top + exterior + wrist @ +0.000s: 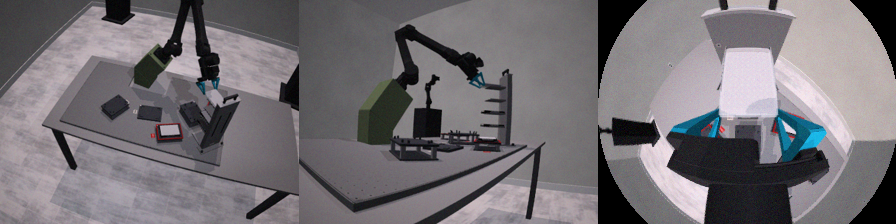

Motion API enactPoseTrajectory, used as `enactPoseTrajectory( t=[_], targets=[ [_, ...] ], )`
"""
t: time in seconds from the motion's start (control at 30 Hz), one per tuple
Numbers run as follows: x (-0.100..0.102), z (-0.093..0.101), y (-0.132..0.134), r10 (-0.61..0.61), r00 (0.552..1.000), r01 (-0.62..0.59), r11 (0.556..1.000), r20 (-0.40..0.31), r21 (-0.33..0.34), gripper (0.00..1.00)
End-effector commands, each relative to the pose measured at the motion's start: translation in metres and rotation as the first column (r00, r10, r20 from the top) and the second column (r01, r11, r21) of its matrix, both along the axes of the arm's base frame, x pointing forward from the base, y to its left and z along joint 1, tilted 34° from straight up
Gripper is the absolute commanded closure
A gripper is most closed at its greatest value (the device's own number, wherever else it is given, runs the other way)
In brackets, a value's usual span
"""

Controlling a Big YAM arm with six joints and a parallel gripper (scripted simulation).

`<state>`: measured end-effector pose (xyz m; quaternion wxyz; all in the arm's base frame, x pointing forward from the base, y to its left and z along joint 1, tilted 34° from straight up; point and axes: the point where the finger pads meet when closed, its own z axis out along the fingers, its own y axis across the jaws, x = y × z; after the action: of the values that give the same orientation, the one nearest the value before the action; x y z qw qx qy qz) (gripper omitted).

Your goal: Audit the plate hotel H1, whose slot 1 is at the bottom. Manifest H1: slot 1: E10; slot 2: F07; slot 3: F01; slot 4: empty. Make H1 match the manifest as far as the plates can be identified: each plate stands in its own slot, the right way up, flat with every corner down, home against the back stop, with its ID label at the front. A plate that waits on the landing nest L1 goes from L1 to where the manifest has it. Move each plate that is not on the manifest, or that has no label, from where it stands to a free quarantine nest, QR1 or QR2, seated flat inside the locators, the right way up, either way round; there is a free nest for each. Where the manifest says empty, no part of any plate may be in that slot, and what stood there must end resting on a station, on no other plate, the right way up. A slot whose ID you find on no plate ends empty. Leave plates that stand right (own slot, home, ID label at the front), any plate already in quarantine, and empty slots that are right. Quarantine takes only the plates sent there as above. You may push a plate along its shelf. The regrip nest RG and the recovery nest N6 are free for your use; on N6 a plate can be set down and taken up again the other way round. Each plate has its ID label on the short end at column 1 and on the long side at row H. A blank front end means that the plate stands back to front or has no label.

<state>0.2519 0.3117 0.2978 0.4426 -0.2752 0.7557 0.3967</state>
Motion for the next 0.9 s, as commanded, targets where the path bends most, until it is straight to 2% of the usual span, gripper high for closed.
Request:
enactPoseTrajectory(
  t=[0.0, 0.13, 0.17, 0.2, 0.7, 0.73, 0.77, 0.87],
  targets=[
    [-0.002, 0.012, -0.009, -0.013, 1.000, 0.013, 1.000, 0.010, 0.023, 0.14],
    [-0.004, 0.010, -0.011, -0.013, 1.000, 0.013, 1.000, 0.010, 0.023, 0.14],
    [-0.004, 0.020, -0.010, -0.012, 1.000, 0.011, 0.999, 0.022, 0.034, 0.14],
    [-0.006, 0.009, -0.012, -0.012, 1.000, 0.012, 1.000, 0.010, 0.023, 0.14],
    [-0.017, 0.001, -0.023, -0.012, 1.000, 0.012, 1.000, 0.011, 0.022, 0.14],
    [-0.016, 0.014, -0.022, -0.011, 1.000, 0.010, 0.999, 0.027, 0.037, 0.14],
    [-0.019, 0.000, -0.024, -0.011, 1.000, 0.011, 1.000, 0.011, 0.021, 0.14],
    [-0.021, -0.002, -0.027, -0.012, 1.000, 0.012, 1.000, 0.011, 0.021, 0.14]
  ],
)
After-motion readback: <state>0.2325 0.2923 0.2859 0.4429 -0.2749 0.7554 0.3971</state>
